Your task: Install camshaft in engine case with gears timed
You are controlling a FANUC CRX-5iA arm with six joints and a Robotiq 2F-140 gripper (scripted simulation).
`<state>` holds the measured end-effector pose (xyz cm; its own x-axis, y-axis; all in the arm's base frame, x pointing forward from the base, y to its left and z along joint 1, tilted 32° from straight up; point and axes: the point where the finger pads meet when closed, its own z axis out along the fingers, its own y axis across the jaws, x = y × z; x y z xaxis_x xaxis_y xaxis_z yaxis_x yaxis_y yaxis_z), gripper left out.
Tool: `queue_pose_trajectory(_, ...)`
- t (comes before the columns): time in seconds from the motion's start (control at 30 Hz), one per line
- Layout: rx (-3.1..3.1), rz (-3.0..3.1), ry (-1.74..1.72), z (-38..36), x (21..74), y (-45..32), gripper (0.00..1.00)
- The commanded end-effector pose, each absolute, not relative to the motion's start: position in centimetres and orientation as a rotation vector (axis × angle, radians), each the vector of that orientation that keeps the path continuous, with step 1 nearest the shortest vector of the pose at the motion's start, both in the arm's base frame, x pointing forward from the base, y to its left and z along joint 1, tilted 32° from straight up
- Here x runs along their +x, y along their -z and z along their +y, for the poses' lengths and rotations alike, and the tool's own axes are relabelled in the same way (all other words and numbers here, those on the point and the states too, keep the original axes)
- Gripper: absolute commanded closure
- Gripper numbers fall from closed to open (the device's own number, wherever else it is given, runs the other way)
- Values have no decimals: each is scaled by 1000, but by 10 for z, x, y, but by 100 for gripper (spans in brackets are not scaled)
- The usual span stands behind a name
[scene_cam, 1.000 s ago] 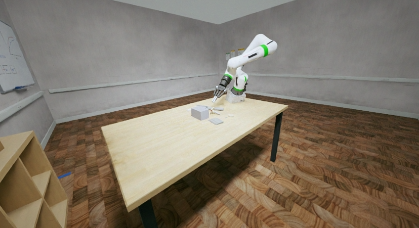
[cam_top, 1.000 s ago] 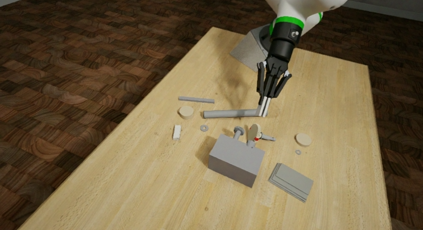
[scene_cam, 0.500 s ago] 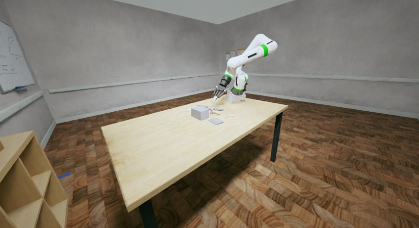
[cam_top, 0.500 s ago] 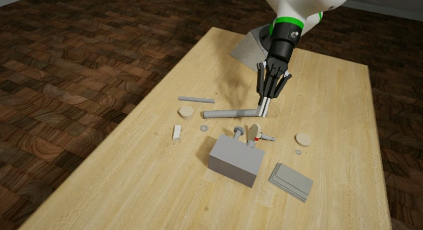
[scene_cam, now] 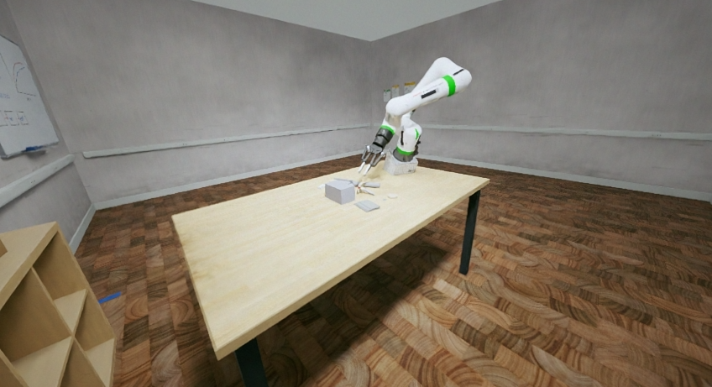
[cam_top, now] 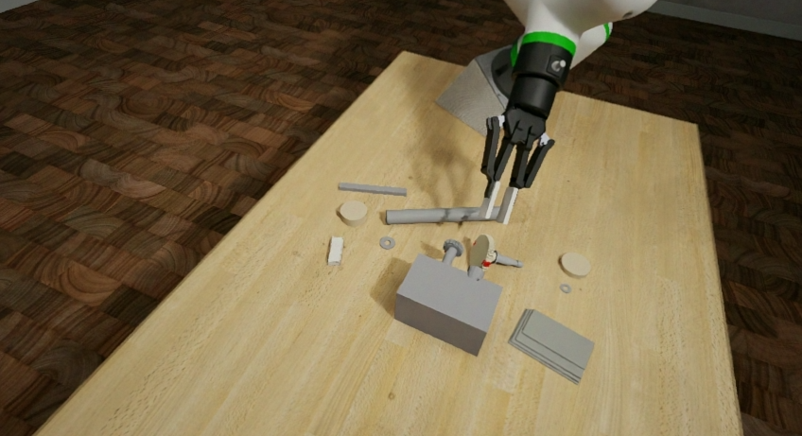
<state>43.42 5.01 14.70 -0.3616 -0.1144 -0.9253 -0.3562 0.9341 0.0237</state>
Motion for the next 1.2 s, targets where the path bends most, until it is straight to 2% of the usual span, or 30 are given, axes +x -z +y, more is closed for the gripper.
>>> queue_pose_trajectory(0.0, -341, 1938, -261, 50, 434, -147, 0)
queue_pose_trajectory(1.17, -457, 1932, -254, 60, 439, -153, 0)
